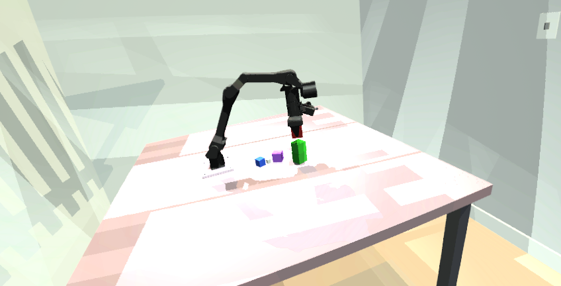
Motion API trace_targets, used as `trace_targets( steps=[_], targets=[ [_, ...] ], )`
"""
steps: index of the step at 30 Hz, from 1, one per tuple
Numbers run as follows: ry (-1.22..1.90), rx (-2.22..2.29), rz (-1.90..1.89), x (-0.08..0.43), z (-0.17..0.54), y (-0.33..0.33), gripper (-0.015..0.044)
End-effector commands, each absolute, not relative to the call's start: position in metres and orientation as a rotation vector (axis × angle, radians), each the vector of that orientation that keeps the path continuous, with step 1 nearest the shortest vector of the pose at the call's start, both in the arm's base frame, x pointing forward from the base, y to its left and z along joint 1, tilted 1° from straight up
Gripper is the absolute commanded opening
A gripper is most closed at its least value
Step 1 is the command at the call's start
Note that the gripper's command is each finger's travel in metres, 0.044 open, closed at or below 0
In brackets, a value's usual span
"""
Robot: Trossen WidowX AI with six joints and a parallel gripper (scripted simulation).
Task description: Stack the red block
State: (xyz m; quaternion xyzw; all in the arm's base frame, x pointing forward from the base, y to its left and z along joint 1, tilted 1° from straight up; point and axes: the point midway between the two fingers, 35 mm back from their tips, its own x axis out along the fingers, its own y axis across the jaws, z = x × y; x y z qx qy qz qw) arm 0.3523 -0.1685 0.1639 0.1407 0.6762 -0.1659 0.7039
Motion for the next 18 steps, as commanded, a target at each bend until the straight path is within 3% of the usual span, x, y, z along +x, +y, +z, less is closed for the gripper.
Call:
trace_targets(
  steps=[1, 18],
  targets=[
    [1.505, 0.314, -0.363, 0.353, 0.157, -0.169, 0.0000],
    [1.505, 0.314, -0.363, 0.353, 0.136, -0.170, 0.0000]
  ],
)
